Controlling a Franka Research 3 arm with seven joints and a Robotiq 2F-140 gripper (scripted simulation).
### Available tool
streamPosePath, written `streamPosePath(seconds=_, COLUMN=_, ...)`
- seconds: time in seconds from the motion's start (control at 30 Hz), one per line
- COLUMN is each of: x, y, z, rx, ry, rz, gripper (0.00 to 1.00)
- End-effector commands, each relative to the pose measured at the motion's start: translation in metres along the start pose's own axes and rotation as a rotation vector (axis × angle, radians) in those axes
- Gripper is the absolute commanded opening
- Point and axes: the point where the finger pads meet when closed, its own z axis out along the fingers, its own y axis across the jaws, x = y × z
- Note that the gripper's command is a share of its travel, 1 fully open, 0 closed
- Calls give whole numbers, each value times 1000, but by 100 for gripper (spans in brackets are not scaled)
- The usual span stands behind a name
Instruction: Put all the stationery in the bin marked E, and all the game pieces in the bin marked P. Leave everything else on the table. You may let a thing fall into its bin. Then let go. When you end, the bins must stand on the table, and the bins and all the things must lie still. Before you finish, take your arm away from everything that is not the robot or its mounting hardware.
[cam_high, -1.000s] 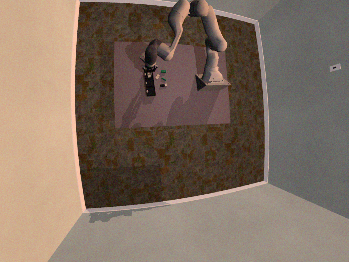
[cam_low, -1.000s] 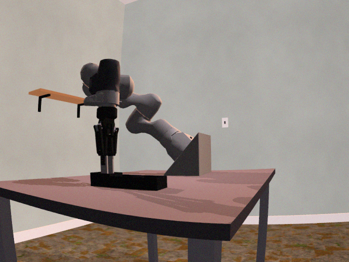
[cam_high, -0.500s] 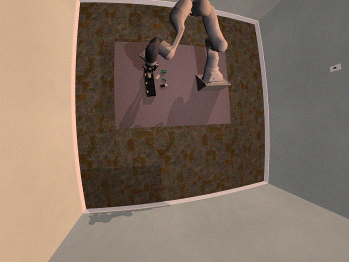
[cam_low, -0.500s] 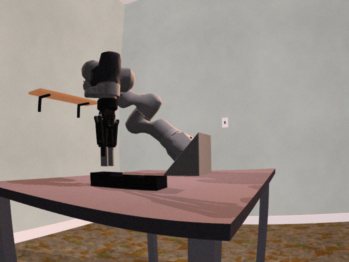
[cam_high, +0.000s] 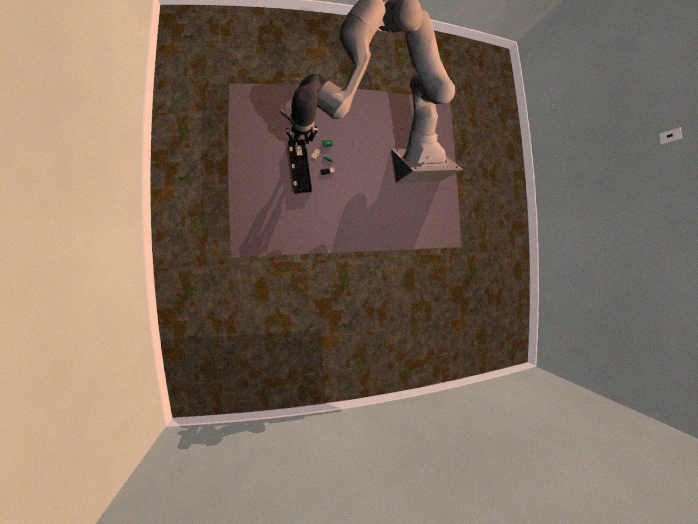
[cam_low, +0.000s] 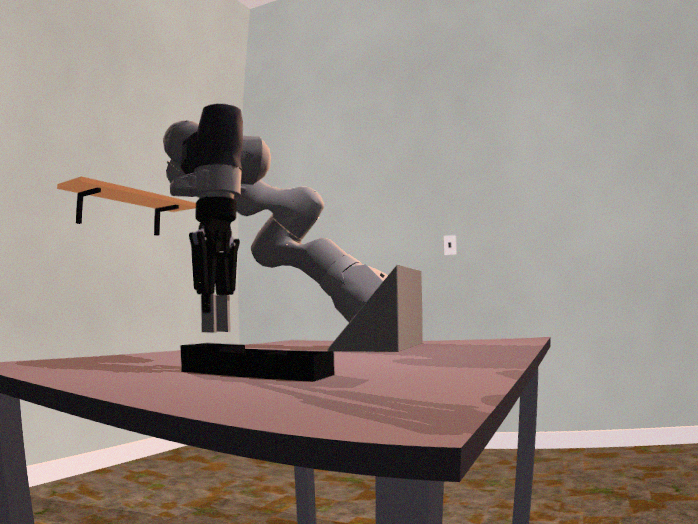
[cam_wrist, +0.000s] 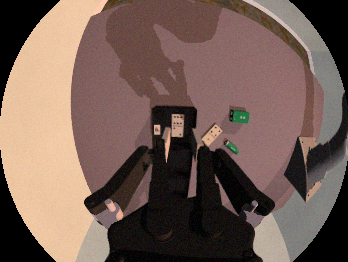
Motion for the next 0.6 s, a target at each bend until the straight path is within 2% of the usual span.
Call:
streamPosePath(seconds=0.0, x=-6, y=20, z=-1, rx=1, ry=-2, rz=137, gripper=25)
streamPosePath(seconds=0.23, x=-19, y=75, z=-1, rx=-16, ry=3, rz=216, gripper=25)
streamPosePath(seconds=0.37, x=-19, y=75, z=-1, rx=-22, ry=5, rz=231, gripper=25)
streamPosePath(seconds=0.57, x=-20, y=75, z=-1, rx=-21, ry=2, rz=333, gripper=25)
